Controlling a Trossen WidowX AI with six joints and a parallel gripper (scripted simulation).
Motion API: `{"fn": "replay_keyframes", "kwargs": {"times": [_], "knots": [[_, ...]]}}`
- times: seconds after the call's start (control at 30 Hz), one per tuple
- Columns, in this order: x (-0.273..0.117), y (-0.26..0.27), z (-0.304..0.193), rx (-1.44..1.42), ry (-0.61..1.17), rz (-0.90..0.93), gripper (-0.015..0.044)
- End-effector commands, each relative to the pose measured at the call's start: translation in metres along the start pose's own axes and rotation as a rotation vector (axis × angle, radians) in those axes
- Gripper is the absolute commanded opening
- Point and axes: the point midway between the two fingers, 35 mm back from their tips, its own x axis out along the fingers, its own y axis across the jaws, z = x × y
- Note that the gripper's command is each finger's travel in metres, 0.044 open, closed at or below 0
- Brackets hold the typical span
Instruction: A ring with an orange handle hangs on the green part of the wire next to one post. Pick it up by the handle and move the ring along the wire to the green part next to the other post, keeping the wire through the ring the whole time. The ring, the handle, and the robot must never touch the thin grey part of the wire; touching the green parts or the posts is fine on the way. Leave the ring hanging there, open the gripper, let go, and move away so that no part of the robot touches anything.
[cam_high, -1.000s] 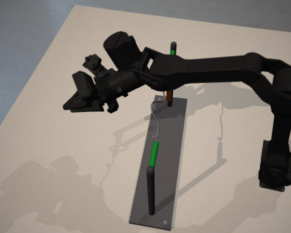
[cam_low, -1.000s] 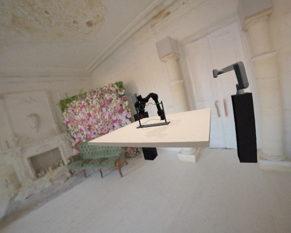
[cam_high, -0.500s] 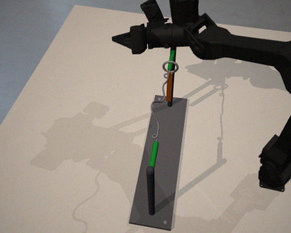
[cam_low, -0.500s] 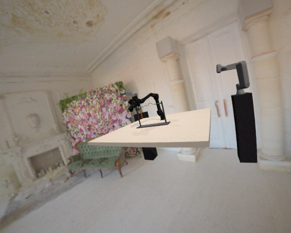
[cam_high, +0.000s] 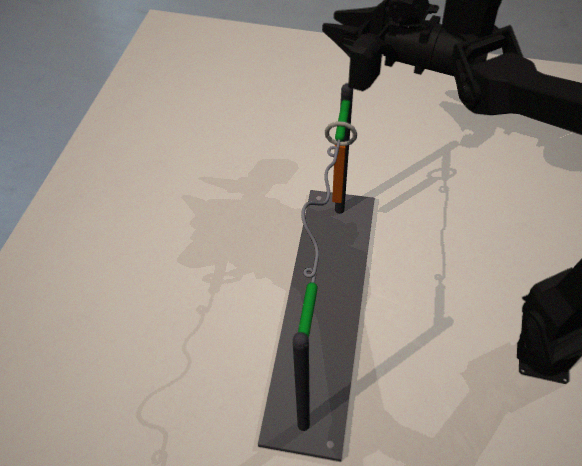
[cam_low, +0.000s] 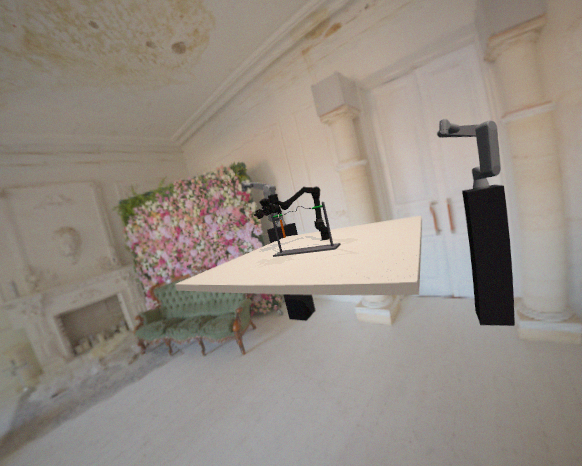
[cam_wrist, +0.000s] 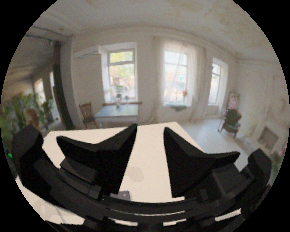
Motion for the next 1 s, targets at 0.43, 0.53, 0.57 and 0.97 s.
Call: {"fn": "replay_keyframes", "kwargs": {"times": [0.43,0.53,0.57,0.97], "knots": [[-0.066,-0.003,-0.146,-0.125,0.069,0.131,0.016],[-0.083,0.005,-0.17,-0.134,0.076,0.16,0.016],[-0.088,0.009,-0.177,-0.137,0.078,0.17,0.016],[-0.158,0.07,-0.24,-0.12,0.077,0.295,0.016]]}}
